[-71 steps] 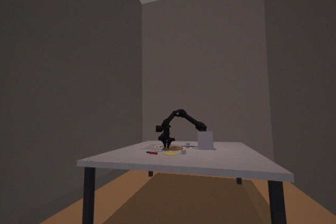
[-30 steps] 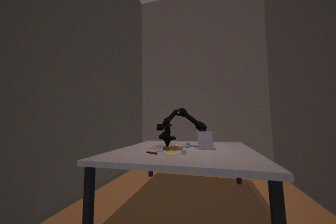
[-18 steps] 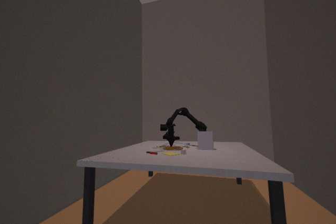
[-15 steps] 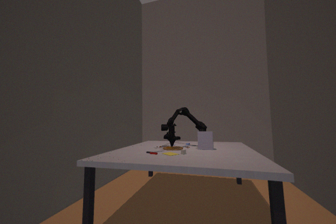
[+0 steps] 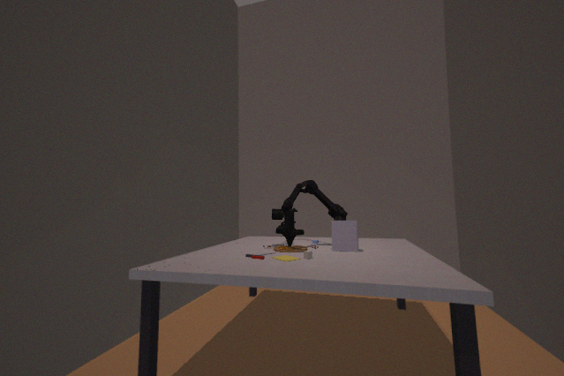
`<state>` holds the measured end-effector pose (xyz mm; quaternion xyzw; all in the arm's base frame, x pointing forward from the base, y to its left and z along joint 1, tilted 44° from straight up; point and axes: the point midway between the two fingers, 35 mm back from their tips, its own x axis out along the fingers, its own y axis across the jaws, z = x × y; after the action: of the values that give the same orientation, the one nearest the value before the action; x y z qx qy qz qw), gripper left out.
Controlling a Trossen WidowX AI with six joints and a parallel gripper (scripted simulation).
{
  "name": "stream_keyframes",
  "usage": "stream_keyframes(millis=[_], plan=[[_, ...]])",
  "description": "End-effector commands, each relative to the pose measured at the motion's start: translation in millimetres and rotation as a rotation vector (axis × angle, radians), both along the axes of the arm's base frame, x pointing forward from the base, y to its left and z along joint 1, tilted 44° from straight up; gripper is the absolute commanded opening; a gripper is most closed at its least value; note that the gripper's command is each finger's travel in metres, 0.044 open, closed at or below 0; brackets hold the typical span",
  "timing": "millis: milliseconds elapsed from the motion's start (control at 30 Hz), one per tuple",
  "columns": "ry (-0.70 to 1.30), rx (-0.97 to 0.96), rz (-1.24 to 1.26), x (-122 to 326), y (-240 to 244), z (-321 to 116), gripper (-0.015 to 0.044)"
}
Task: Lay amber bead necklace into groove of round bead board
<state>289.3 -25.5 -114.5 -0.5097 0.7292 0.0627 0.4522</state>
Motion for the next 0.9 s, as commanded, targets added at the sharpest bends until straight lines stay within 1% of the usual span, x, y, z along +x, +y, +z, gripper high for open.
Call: stream_keyframes(millis=[0,133,700,867], plan=[[0.009,-0.003,0.000,-3.2,-5.3,-4.3,0.0000],[0.009,-0.003,0.000,-3.2,-5.5,-4.4,0.0000],[0.008,-0.003,0.001,-2.0,-2.6,-1.4,0.0440],[0.009,-0.003,0.000,-1.6,0.8,2.2,0.0440]])
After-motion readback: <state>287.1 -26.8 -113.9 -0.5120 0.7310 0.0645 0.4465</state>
